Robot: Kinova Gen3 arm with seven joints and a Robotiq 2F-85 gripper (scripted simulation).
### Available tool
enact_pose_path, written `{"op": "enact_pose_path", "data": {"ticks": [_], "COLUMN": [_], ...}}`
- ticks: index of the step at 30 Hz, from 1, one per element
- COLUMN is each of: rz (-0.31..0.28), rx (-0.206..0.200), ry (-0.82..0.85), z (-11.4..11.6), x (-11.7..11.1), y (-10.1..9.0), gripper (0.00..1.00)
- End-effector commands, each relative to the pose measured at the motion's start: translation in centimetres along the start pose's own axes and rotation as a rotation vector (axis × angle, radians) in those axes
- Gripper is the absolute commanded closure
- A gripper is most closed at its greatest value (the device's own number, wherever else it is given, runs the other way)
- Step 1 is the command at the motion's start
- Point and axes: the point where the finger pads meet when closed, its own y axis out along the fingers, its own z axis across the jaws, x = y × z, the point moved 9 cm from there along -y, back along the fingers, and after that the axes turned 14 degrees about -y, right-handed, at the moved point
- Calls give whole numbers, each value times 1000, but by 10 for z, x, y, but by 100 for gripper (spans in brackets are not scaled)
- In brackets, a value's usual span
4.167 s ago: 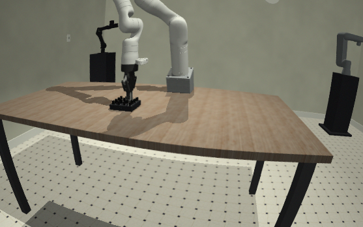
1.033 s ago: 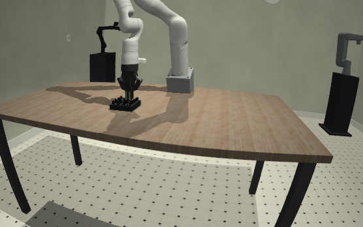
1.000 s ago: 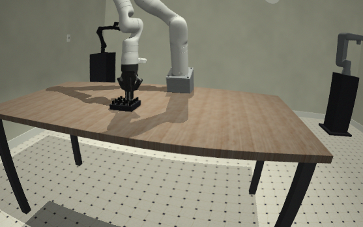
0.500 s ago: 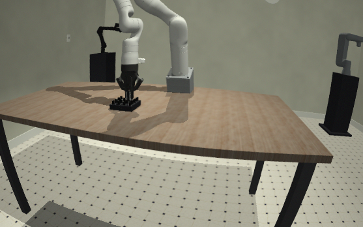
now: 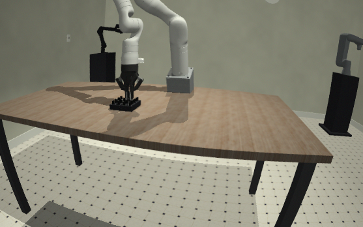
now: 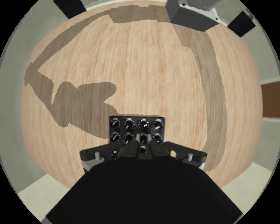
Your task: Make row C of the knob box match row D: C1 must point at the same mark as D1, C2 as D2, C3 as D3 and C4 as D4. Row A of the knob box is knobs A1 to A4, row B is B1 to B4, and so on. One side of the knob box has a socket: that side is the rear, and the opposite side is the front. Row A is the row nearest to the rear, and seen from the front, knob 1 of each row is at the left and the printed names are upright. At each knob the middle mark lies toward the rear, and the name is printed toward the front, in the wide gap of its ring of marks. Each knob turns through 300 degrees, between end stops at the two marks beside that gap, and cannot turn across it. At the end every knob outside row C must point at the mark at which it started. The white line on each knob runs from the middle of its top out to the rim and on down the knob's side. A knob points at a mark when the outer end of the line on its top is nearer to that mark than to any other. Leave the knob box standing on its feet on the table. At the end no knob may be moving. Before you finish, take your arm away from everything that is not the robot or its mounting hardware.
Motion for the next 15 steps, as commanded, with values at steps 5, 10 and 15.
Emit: {"op": "enact_pose_path", "data": {"ticks": [5, 10, 15], "rz": [4, 4, 4], "rx": [1, 1, 1], "ry": [-19, -30, -36], "z": [0, 0, 0], "x": [-1, -1, -1], "y": [0, 0, 0], "gripper": [92, 92, 92]}}
